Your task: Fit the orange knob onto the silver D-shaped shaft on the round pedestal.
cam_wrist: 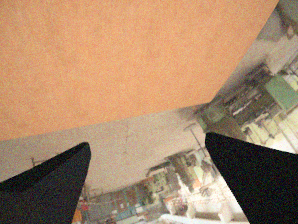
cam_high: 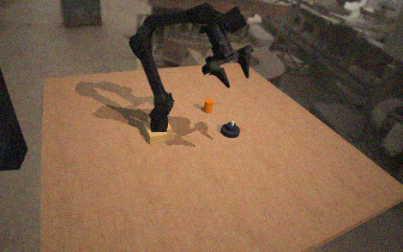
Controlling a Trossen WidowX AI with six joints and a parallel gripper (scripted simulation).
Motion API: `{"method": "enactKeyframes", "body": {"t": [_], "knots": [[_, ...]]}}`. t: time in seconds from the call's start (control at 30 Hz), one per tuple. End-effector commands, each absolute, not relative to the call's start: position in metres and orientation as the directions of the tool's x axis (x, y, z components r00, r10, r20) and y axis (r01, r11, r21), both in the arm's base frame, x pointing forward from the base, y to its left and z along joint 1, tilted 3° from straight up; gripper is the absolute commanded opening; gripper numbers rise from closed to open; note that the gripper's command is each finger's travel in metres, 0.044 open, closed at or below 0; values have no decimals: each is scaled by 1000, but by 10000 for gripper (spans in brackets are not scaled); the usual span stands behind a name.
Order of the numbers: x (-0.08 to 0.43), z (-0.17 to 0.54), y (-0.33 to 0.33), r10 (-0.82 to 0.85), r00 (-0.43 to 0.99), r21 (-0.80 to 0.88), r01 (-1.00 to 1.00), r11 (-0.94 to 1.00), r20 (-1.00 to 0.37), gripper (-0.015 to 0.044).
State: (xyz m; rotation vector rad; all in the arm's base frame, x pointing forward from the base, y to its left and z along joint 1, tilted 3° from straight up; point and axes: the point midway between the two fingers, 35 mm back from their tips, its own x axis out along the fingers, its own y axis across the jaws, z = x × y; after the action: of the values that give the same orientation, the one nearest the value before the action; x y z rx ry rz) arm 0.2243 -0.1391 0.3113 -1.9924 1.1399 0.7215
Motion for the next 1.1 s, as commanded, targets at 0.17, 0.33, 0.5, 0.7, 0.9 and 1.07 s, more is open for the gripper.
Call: {"method": "enactKeyframes", "body": {"t": [0.17,0.33,0.5,0.7,0.9,1.07], "knots": [[260,283,-96,-334,466,-407,-883,-235,-819,440],[286,248,-34,-171,425,-421,-905,-61,-889,440],[295,223,12,-75,362,-366,-928,63,-929,440],[293,195,68,9,261,-254,-946,203,-965,440],[276,167,123,58,147,-120,-936,330,-987,440],[256,148,160,69,58,-24,-908,418,-996,440]]}}
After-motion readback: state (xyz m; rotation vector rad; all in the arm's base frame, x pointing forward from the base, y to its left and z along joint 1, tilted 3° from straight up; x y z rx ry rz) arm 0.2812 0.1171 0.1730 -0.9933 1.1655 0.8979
